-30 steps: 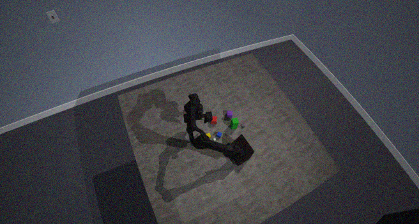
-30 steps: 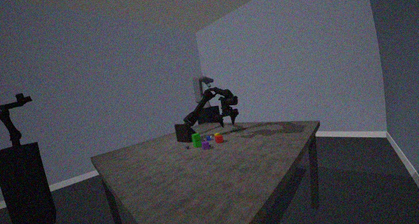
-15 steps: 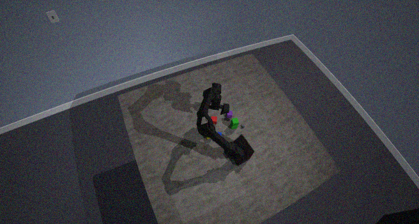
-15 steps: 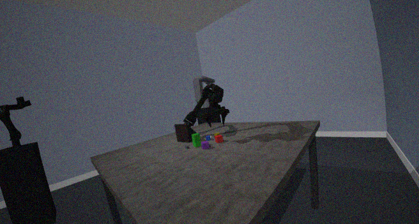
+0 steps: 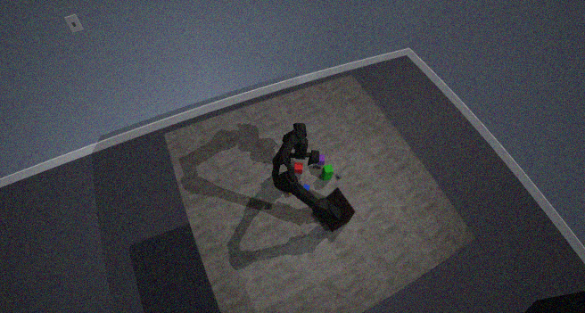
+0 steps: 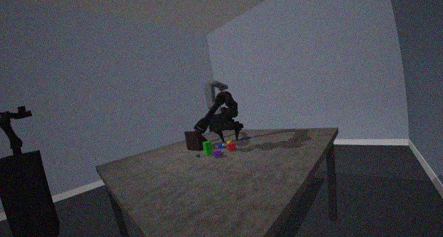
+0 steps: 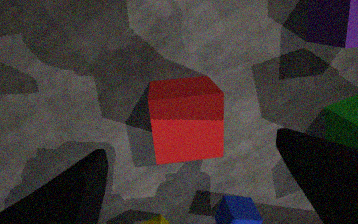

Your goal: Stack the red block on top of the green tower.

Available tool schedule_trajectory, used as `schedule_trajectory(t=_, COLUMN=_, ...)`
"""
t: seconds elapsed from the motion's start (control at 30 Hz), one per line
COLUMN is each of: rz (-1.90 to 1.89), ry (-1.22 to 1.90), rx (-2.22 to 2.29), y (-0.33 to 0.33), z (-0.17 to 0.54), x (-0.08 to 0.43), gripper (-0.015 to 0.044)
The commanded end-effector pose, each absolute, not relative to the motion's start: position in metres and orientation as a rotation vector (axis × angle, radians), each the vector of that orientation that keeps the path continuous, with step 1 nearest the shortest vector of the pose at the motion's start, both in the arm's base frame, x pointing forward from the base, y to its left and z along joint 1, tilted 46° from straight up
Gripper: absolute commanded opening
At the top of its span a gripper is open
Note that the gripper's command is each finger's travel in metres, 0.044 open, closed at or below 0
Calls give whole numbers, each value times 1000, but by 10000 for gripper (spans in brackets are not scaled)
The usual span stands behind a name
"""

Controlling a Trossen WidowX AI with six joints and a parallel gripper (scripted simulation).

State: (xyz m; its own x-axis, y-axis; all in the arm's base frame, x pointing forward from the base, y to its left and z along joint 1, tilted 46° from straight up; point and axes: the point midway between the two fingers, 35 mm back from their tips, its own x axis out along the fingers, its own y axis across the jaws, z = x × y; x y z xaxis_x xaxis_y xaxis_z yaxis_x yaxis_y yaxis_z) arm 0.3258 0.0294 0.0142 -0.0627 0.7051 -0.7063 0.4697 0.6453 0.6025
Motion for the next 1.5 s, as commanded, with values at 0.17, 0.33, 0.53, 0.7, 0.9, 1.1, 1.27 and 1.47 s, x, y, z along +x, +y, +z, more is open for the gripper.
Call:
schedule_trajectory(t=0.17, rz=249, ry=1700, rx=978, y=35, z=8, x=325, gripper=440)
schedule_trajectory(t=0.33, rz=249, ry=1700, rx=978, y=41, z=2, x=325, gripper=440)
schedule_trajectory(t=0.53, rz=249, ry=1700, rx=978, y=48, z=-5, x=324, gripper=440)
schedule_trajectory(t=0.7, rz=250, ry=1700, rx=978, y=54, z=-11, x=324, gripper=440)
schedule_trajectory(t=0.9, rz=251, ry=1700, rx=979, y=61, z=-18, x=323, gripper=440)
schedule_trajectory(t=1.1, rz=252, ry=1701, rx=980, y=66, z=-22, x=322, gripper=440)
schedule_trajectory(t=1.27, rz=252, ry=1701, rx=980, y=66, z=-22, x=322, gripper=440)
schedule_trajectory(t=1.47, rz=252, ry=1701, rx=980, y=66, z=-22, x=322, gripper=440)
